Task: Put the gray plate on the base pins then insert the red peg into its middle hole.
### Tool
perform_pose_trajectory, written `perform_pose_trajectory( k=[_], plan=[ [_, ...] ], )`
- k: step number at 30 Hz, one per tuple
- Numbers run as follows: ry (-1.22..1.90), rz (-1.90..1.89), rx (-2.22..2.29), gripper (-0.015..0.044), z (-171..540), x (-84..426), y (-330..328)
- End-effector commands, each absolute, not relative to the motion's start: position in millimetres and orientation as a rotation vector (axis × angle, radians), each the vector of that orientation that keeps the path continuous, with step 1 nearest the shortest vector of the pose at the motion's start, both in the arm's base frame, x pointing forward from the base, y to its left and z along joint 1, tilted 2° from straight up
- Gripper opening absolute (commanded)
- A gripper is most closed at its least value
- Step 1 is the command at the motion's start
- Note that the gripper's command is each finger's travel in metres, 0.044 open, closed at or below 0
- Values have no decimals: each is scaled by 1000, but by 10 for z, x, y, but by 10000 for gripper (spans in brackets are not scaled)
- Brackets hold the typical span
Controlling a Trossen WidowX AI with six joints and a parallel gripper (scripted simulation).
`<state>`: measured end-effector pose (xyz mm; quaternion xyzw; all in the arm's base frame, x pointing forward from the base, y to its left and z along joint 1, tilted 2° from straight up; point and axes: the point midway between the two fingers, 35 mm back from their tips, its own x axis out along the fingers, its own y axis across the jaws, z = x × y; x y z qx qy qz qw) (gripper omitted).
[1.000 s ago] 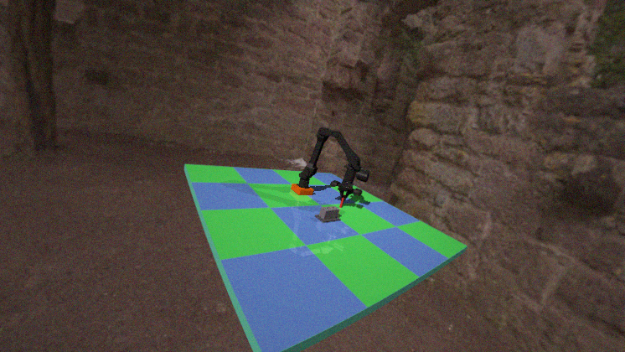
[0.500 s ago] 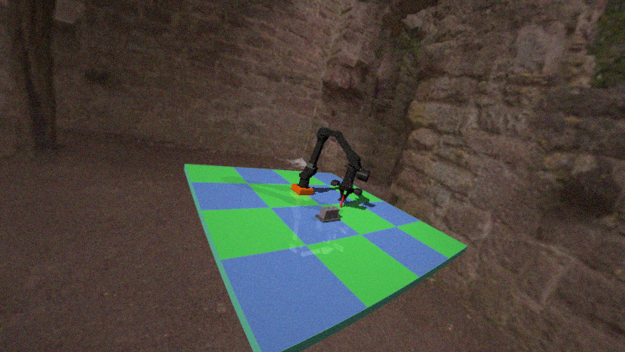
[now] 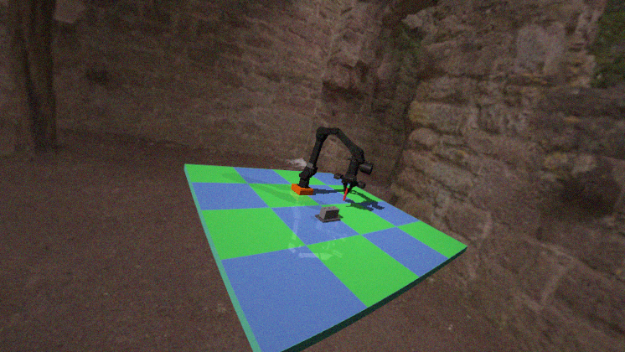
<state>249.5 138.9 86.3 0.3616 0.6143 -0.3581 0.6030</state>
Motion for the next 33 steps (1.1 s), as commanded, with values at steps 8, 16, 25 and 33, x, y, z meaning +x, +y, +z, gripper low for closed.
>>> perform_pose_trajectory(
  k=[8, 16, 25, 33],
  plan=[
    [1422, -830, 839, 0, 1091, 2516, 1391],
    [1420, -829, 839, 0, 1101, 2672, 1259],
    [1434, -801, 806, 0, 1118, 2775, 1117],
    [1431, -802, 807, 0, 1123, 2920, 946]
  ],
)
